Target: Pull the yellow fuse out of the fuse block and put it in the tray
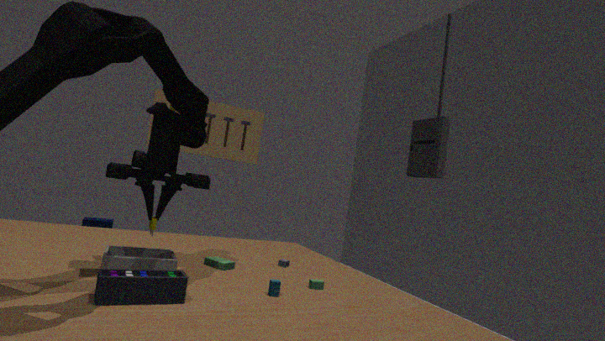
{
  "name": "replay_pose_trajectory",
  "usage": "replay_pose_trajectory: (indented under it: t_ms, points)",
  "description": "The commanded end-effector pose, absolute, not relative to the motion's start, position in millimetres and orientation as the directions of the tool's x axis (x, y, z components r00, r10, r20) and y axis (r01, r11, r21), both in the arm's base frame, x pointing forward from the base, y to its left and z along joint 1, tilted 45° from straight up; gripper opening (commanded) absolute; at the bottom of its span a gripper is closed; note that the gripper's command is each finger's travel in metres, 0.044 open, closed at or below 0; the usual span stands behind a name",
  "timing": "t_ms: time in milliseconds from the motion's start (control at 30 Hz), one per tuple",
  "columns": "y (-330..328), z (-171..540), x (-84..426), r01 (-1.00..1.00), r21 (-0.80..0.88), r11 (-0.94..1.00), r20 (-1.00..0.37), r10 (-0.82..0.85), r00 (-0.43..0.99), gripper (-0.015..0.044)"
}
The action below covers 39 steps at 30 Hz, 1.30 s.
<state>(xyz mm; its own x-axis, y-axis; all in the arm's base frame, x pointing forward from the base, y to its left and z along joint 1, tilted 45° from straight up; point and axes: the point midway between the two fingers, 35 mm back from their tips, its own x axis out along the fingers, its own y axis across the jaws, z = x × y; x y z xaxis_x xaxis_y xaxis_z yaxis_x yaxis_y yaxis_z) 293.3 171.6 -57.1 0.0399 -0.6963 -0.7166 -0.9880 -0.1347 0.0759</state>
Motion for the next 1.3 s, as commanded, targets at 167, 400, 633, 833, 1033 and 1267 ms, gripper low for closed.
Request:
replay_pose_trajectory:
  t_ms: [167,400,633,833,1033,1267]
  points:
    - [190,-83,280,-0.989,0.078,-0.125,-0.714,-0.699,0.032,0.0000]
    - [183,-91,281,-0.989,0.078,-0.125,-0.714,-0.699,0.032,0.0000]
    - [175,-99,282,-0.989,0.078,-0.125,-0.714,-0.699,0.033,0.0000]
    - [168,-105,282,-0.989,0.077,-0.125,-0.714,-0.700,0.033,0.0000]
    - [162,-111,282,-0.989,0.077,-0.125,-0.714,-0.700,0.033,0.0000]
    - [165,-110,282,-0.990,0.075,-0.122,-0.718,-0.695,0.032,0.0131]
